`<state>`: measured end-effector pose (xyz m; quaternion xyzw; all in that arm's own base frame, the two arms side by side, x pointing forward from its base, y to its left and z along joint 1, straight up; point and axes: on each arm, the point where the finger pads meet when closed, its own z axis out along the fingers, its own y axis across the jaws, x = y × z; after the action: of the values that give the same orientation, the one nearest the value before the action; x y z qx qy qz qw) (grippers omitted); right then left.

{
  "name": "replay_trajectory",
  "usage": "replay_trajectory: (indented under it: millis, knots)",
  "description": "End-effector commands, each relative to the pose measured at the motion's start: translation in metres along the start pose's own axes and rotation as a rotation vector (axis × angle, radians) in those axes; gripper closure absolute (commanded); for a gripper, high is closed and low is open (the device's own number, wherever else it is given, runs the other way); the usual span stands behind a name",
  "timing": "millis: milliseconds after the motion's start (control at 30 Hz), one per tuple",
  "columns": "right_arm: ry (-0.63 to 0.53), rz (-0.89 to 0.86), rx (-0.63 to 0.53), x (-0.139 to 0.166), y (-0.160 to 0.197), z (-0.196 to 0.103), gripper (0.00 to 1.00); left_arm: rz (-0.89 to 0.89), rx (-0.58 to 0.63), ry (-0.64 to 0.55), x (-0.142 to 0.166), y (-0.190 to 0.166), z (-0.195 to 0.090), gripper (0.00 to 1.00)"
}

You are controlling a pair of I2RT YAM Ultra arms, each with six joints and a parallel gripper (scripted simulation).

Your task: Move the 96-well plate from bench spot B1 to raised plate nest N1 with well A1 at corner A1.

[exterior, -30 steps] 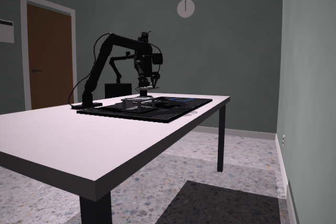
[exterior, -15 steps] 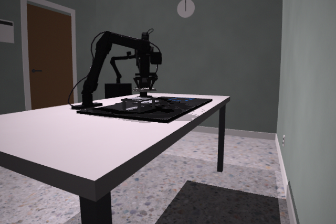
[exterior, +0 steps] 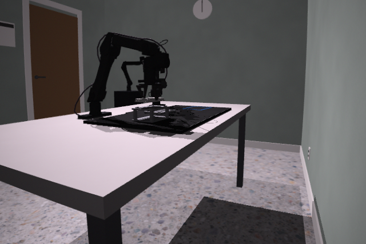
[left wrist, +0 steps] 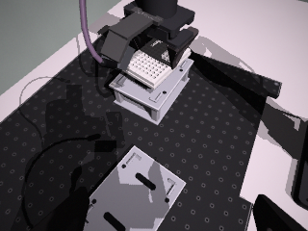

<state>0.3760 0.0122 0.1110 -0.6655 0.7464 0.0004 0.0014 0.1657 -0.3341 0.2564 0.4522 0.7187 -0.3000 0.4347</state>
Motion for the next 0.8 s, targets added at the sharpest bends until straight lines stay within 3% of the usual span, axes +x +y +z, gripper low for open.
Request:
replay_trajectory:
  millis: [0,233,633,767]
  knots:
    - [-0.03,-0.02,0.041,-0.002,-0.005,-0.016,0.21,0.01,-0.006,-0.104,-0.021,-0.002,0.008,0.0]
    - [0.019,-0.132,-0.011,-0.002,-0.002,-0.012,0.21,0.013,-0.008,-0.086,-0.018,-0.003,0.009,0.0]
    - [0.007,-0.121,0.004,-0.005,-0.005,-0.017,0.21,0.013,-0.003,-0.085,-0.018,-0.004,0.009,0.0]
    - [0.001,-0.121,0.062,-0.007,-0.016,-0.014,0.21,0.013,-0.003,-0.085,-0.018,-0.004,0.009,0.0]
